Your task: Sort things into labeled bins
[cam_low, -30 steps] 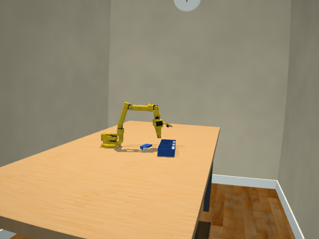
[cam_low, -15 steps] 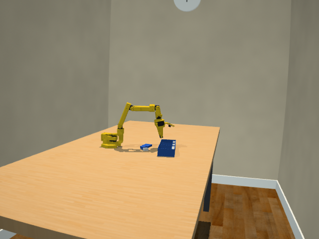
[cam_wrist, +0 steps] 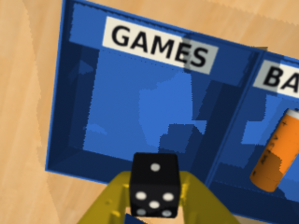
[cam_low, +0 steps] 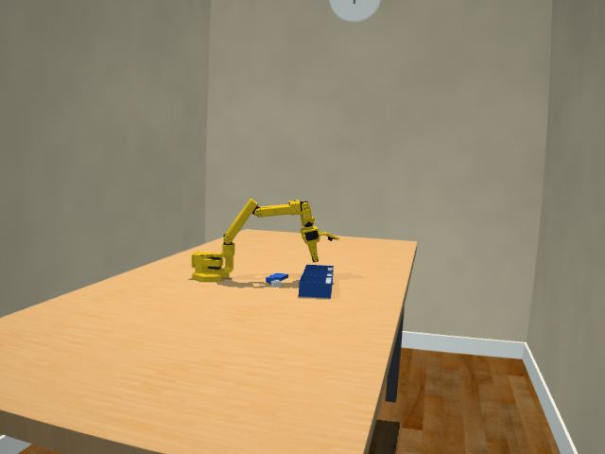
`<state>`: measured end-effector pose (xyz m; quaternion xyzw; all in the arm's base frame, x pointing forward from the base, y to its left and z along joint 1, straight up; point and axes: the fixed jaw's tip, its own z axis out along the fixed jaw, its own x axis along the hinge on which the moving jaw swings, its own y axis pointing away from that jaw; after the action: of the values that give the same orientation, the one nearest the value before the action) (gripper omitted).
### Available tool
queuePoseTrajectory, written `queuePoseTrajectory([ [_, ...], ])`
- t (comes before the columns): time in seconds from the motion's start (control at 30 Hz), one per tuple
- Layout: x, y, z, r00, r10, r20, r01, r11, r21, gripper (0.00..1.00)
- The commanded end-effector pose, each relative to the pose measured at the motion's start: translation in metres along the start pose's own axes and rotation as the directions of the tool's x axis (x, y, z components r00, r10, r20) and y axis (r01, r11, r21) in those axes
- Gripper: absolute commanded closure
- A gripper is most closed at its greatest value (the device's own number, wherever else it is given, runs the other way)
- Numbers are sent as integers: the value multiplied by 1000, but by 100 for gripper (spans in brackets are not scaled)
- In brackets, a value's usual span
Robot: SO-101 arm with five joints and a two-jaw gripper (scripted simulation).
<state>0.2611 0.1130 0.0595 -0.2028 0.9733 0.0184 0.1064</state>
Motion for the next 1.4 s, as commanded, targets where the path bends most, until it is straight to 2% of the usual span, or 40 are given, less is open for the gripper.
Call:
queuePoseTrajectory([
  [0.0, -13, 5, -11, 998, 18, 53, -18, 1000, -5, 100],
  [0.7, -13, 5, -11, 998, 22, 54, -21, 1000, -6, 100],
  [0.73, -18, 11, -20, 996, 3, 91, -2, 1000, -10, 100],
  [1.37, -18, 11, -20, 996, 3, 91, -2, 1000, -10, 100],
])
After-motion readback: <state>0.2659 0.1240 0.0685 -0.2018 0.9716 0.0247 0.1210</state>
